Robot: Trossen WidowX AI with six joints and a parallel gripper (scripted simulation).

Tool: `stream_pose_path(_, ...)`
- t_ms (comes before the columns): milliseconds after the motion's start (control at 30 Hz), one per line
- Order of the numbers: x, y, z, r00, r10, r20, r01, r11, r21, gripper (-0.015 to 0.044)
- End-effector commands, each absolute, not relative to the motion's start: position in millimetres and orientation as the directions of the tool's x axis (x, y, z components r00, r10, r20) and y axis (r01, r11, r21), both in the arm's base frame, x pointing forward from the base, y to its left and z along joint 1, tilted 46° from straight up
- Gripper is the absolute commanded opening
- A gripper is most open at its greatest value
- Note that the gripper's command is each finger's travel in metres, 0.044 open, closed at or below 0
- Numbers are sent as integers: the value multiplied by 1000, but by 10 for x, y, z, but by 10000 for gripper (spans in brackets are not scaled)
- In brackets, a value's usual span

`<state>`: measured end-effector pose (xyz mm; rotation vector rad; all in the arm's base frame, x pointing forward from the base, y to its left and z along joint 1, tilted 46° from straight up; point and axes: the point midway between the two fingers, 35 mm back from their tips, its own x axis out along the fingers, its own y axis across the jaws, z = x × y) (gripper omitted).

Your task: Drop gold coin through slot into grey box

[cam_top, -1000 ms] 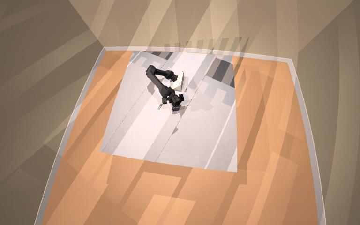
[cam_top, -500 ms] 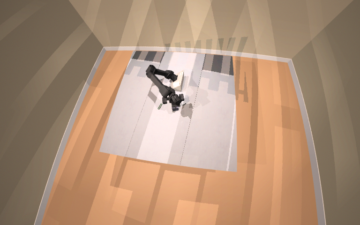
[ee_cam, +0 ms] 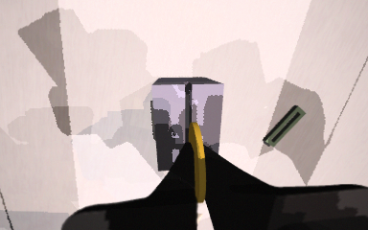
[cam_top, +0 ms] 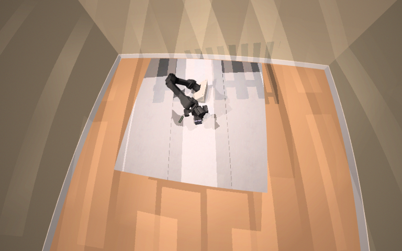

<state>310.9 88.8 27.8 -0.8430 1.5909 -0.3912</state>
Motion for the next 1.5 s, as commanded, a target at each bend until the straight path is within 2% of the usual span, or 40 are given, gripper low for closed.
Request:
stream_pose_path(0,3089,888,300,-6,-705,-709,-296,679,-672,0)
stream_pose_path(1467,3098,818,236,-6,-708,-707,-298,676,-674,0)
